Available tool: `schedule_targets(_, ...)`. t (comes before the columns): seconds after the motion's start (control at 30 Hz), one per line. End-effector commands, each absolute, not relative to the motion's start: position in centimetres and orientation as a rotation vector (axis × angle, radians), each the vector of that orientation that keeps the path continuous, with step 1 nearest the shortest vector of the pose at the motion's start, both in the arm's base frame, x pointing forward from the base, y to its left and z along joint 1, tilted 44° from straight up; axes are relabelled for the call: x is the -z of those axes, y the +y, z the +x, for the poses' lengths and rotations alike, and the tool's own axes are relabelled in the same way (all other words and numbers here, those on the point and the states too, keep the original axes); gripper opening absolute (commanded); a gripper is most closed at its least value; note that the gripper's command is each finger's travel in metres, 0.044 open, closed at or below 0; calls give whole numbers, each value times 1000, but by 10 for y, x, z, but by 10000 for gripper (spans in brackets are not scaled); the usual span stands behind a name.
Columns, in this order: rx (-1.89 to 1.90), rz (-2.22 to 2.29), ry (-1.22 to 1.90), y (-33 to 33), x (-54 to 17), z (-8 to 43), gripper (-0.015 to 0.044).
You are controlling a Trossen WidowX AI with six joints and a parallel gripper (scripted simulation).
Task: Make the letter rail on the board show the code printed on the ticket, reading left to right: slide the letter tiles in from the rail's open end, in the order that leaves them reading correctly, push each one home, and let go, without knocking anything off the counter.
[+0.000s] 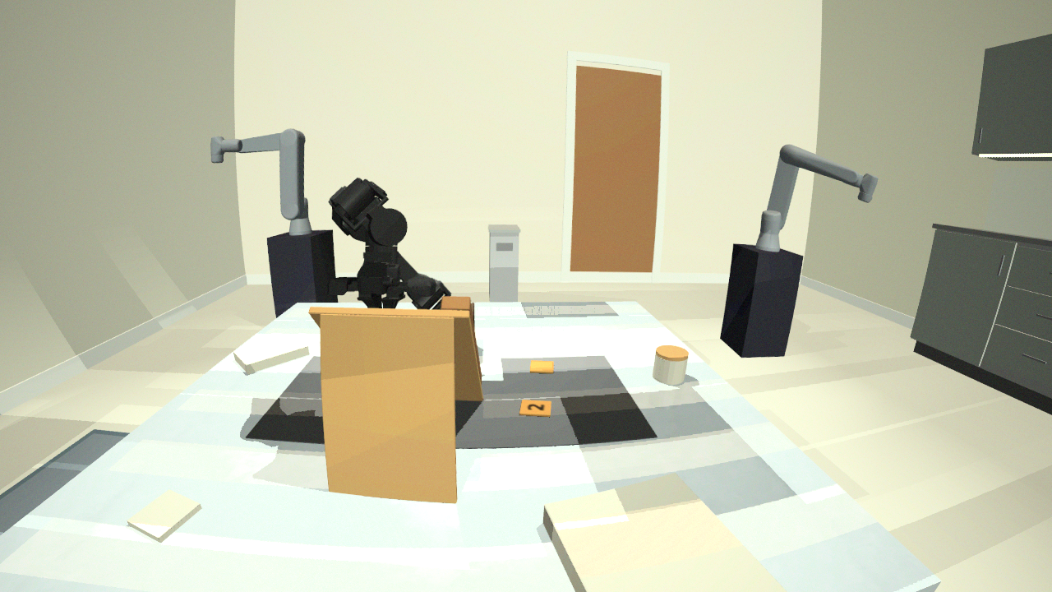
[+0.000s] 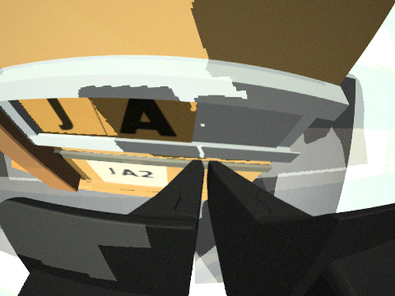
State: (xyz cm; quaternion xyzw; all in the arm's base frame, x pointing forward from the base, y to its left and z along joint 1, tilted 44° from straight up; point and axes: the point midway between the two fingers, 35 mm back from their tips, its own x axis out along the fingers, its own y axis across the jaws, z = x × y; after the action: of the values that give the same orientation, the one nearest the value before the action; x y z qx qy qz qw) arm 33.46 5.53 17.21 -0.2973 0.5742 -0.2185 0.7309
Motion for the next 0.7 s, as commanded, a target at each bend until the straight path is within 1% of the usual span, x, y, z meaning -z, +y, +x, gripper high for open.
schedule_targets(0.0, 366, -750, 1276, 65, -181, 328, 79)
schedule_targets(0.23, -236, -1281, 1203, 109, -223, 287, 263)
schedule_targets(0.47, -779, -1816, 904, 136, -259, 238, 440)
schedule_targets(0.67, -825, -1866, 864, 138, -262, 233, 440)
